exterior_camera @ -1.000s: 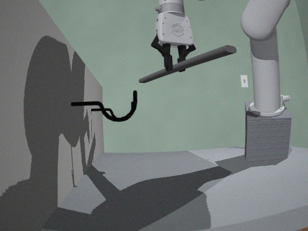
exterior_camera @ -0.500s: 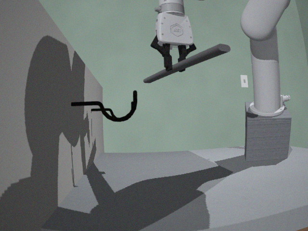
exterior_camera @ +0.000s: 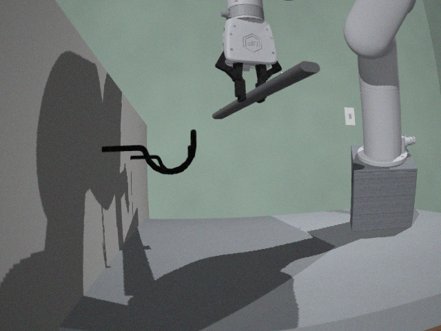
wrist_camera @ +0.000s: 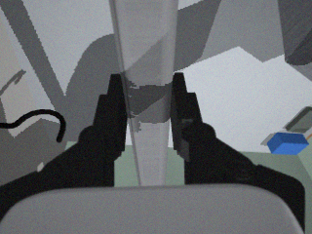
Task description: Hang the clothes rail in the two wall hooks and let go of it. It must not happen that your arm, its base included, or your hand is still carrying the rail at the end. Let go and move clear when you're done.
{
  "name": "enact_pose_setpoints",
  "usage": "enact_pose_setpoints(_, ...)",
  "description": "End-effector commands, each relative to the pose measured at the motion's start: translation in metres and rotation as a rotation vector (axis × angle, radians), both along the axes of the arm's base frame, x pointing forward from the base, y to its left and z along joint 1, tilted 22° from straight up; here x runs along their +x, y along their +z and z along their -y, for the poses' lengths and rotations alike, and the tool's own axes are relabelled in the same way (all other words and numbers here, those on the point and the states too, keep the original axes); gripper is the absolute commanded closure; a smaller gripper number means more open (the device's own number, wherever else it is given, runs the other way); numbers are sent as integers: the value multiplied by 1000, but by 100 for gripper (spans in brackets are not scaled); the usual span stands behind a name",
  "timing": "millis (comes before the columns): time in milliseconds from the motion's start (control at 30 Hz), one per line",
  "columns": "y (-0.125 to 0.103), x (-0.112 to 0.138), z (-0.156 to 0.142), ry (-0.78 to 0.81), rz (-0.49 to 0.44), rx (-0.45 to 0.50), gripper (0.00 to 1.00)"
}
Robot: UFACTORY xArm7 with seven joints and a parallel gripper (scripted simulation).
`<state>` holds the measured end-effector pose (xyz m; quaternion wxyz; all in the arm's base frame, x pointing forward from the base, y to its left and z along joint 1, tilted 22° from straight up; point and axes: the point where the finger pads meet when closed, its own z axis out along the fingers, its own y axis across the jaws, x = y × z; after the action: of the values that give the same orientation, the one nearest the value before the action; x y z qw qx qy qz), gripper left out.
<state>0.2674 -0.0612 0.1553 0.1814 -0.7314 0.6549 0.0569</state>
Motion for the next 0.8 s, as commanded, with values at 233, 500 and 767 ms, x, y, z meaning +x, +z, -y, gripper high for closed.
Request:
enact_pose_setpoints(233,1,1,1,-48,-14,6,100)
enact_pose_setpoints(500,1,1,1,-76,-24,11,100)
enact_pose_setpoints(767,1,1,1,-113,-38,17,100)
